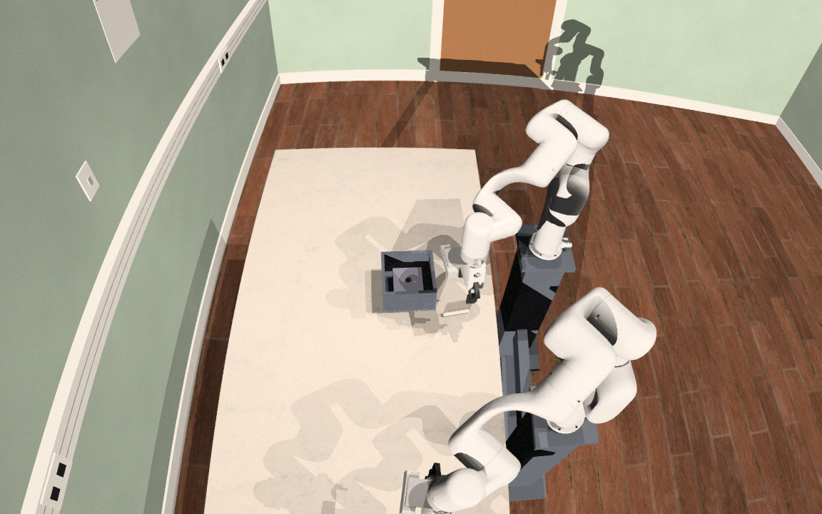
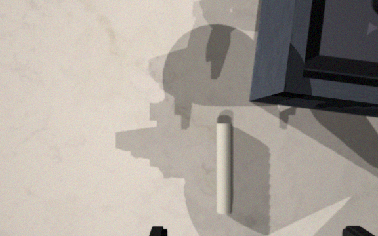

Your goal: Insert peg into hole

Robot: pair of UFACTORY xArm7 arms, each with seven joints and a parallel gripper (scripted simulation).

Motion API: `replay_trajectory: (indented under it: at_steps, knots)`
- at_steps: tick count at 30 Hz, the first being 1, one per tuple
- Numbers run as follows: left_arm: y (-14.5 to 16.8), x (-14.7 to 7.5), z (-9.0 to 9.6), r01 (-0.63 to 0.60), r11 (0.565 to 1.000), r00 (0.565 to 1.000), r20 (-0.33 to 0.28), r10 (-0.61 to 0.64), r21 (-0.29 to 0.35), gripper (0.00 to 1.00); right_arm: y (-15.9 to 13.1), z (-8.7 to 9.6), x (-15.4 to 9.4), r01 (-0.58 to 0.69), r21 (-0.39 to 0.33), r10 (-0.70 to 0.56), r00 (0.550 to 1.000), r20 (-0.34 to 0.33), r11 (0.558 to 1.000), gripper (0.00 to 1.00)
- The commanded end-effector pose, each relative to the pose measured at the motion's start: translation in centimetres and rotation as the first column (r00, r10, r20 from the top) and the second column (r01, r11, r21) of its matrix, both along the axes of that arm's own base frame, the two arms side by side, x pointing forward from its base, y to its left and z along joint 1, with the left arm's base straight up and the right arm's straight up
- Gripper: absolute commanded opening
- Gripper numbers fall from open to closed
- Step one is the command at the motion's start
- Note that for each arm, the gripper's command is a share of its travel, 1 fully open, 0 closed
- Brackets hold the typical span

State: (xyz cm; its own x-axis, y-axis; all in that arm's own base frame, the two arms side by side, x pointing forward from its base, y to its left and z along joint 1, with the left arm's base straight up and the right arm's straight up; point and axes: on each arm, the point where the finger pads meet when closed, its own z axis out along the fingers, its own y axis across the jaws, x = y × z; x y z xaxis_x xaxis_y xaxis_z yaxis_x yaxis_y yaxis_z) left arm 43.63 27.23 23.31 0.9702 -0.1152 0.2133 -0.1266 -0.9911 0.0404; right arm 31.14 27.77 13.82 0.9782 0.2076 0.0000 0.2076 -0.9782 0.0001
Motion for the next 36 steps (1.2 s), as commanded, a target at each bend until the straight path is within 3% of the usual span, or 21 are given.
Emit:
replay_trajectory:
  at_steps: [1,15,16,30,32,33,36]
  knots:
    - [1.5,-1.4,0.3,-0.065,0.998,0.998,-0.006,0.065,0.0,1.0,0.1,0.1,0.1,0.0,0.002,0.0,1.0,0.003,1.0,1.0]
    - [5.2,-5.9,0.6,-0.254,0.967,0.967,-0.038,0.254,-0.007,1.0,0.1,0.1,0.1,0.0,0.002,0.0,1.0,0.003,1.0,1.0]
    - [6.0,-7.0,0.6,-0.298,0.955,0.954,-0.045,0.297,-0.008,1.0,0.1,0.1,0.1,0.0,0.002,0.0,1.0,0.003,1.0,1.0]
    - [9.2,-12.5,0.9,-0.497,0.867,0.865,-0.08,0.495,-0.008,1.0,0.1,0.1,0.1,0.0,0.002,0.0,1.0,0.003,1.0,1.0]
    - [9.2,-12.5,0.9,-0.497,0.867,0.865,-0.08,0.495,-0.008,1.0,0.1,0.1,0.1,0.0,0.002,0.0,1.0,0.003,1.0,1.0]
    - [9.8,-13.8,0.9,-0.537,0.843,0.841,-0.087,0.535,-0.008,1.0,0.1,0.1,0.1,0.0,0.002,0.0,1.0,0.003,1.0,1.0]
    - [10.2,-14.7,0.9,-0.566,0.824,0.821,-0.092,0.563,-0.007,1.0,0.1,0.1,0.1,0.0,0.002,0.0,1.0,0.003,1.0,1.0]
